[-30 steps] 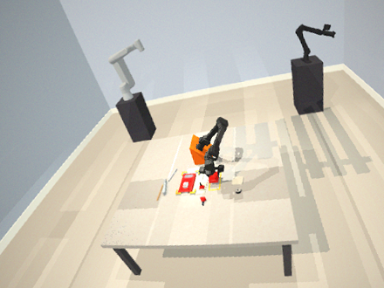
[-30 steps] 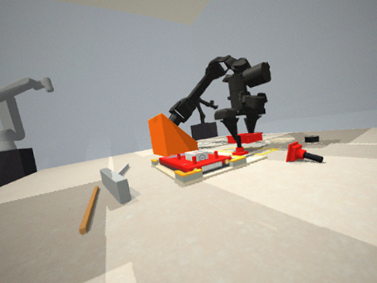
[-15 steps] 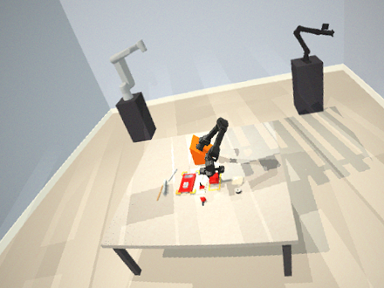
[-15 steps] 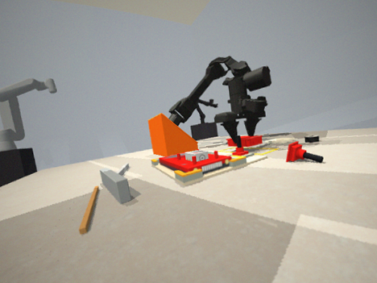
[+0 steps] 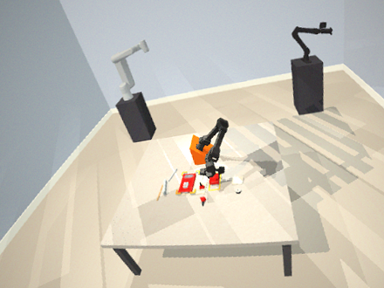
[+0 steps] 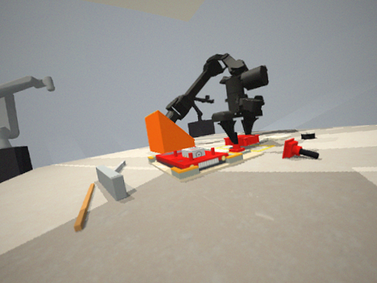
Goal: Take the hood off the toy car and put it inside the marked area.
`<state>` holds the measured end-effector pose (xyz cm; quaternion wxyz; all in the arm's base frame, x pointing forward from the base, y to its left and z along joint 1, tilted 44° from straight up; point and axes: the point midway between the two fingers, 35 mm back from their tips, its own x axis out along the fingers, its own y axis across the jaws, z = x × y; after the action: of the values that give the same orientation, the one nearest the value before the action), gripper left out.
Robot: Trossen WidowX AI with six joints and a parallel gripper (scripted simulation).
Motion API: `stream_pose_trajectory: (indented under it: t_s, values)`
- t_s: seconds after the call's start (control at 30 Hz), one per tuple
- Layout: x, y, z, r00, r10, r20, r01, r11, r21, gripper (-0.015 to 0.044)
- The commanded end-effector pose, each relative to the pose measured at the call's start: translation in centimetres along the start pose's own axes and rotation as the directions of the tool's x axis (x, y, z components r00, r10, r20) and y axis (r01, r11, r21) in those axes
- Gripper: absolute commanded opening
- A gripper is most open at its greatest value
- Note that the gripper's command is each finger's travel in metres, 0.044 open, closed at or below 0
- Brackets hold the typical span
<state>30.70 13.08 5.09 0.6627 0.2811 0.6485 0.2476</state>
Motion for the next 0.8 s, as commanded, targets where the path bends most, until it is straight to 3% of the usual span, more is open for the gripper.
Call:
stream_pose_trajectory:
  t_s: [0.0, 0.67, 0.77]
  values:
    - [0.2, -0.03, 0.0, 1.0, 0.0, 0.0, 0.0, 1.0, 0.004, 0.0]
    - [1.18, -0.02, -0.03, 1.0, 0.001, 0.0, -0.001, 1.0, 0.005, 0.0]
    - [1.04, 0.06, -0.03, 1.0, 0.003, -0.001, -0.003, 1.0, 0.0, 0.0079]
